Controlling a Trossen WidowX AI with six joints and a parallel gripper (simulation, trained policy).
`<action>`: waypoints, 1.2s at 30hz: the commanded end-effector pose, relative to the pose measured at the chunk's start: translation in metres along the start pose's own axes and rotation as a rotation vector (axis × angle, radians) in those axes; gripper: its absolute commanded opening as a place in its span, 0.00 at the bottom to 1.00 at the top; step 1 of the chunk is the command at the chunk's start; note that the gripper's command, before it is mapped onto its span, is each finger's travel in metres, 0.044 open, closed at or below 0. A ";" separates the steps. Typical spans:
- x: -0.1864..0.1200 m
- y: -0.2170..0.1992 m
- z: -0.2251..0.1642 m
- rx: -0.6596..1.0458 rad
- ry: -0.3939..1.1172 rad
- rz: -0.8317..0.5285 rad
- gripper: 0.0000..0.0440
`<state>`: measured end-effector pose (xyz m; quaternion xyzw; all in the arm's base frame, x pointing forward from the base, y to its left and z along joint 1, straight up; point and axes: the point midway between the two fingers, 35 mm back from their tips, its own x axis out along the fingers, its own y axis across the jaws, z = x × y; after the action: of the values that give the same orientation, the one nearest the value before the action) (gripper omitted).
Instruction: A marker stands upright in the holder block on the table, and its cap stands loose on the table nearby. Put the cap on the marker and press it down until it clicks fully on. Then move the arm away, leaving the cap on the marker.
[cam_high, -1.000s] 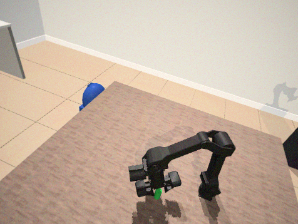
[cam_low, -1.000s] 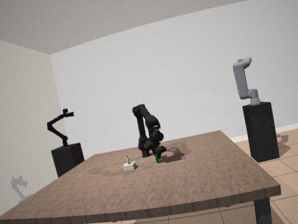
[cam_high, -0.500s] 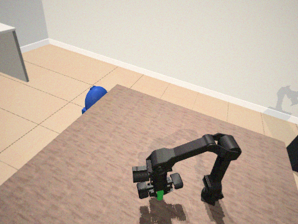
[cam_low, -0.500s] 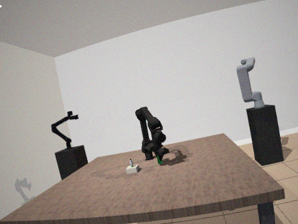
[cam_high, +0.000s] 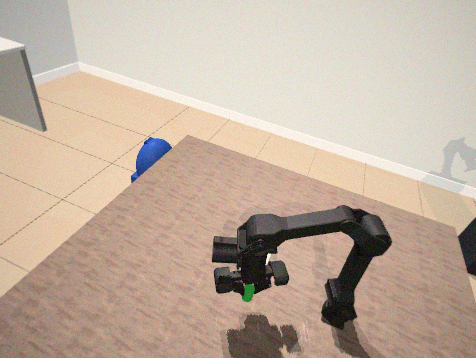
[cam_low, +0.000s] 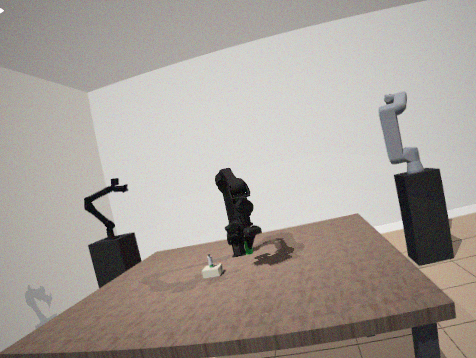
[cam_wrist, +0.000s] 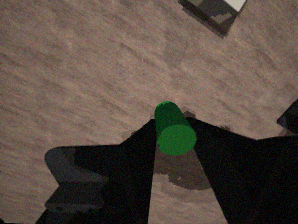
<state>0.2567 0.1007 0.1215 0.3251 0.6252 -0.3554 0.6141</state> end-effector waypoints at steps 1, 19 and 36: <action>-0.012 0.001 0.012 0.018 -0.003 0.026 0.22; -0.037 -0.011 0.060 0.139 0.012 0.038 0.16; -0.045 -0.042 0.112 0.278 0.024 0.025 0.08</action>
<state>0.2825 -0.0067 0.1658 0.4117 0.5766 -0.4248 0.5636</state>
